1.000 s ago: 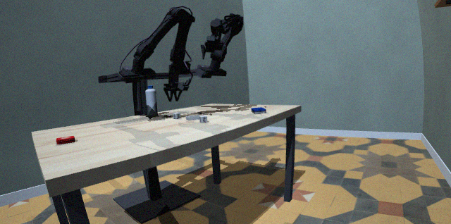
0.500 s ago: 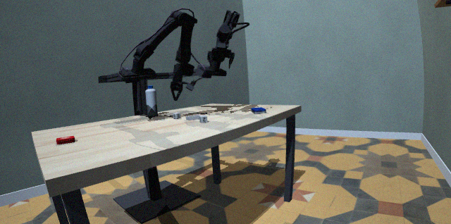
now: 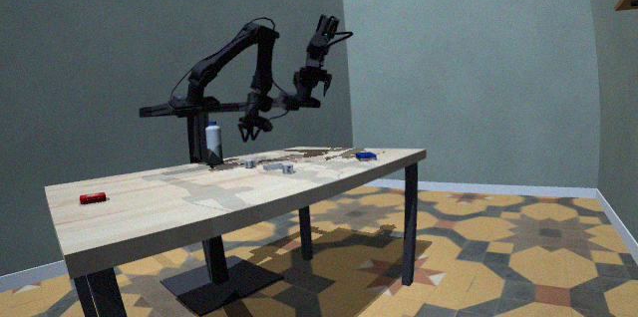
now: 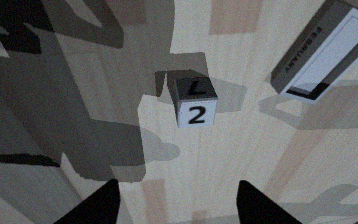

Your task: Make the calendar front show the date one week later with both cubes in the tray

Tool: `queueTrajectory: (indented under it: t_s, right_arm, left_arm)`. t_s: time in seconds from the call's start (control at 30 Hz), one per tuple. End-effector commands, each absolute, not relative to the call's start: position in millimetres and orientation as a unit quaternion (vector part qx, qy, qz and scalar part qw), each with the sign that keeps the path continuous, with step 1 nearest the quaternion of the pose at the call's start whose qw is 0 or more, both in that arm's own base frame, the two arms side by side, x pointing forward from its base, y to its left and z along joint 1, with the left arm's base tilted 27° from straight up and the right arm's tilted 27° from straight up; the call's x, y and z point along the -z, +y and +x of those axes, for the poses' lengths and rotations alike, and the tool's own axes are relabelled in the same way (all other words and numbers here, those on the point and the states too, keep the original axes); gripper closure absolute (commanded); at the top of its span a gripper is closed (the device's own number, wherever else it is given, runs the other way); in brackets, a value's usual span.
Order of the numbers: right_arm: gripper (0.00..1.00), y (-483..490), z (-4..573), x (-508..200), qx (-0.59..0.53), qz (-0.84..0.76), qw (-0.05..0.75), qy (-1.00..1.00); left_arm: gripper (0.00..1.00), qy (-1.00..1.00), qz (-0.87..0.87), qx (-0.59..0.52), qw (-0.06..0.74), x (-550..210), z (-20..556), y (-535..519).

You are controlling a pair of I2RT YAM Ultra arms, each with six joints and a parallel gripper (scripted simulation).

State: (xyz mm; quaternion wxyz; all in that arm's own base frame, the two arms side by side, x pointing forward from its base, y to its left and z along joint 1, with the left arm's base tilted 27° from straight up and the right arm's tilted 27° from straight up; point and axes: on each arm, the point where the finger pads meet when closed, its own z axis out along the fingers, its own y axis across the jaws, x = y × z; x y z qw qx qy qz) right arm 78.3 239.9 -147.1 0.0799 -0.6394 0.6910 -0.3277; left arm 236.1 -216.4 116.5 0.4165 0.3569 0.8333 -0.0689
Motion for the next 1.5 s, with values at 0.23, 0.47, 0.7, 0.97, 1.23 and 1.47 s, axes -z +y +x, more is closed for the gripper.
queueTrajectory:
  t_s: [0.23, 0.47, 0.7, 0.97, 1.23, 1.47]
  right_arm:
    - [0.40, 243, 72, 147, 0.409, -0.789, -0.001, 0.457]
    - [0.40, 251, 65, 151, 0.424, -0.829, -0.023, 0.364]
    - [0.40, 253, 62, 155, 0.418, -0.829, -0.018, 0.372]
    - [0.40, 261, 68, 158, 0.336, -0.757, 0.042, 0.559]
    - [0.40, 250, 83, 157, 0.270, -0.645, 0.064, 0.712]
    - [0.40, 241, 95, 155, 0.202, -0.510, 0.079, 0.832]
  left_arm:
    - [0.00, 0.829, 0.361, 0.076, 0.421, -118, 235, -220]
    - [0.00, 0.829, 0.361, 0.076, 0.421, -118, 235, -220]
    - [0.00, 0.829, 0.361, 0.076, 0.421, -118, 235, -220]
    - [0.00, 0.799, 0.466, 0.062, 0.375, -110, 223, -220]
    - [0.00, 0.757, 0.559, 0.055, 0.333, -104, 214, -215]
    - [0.00, 0.704, 0.643, 0.062, 0.295, -102, 202, -209]
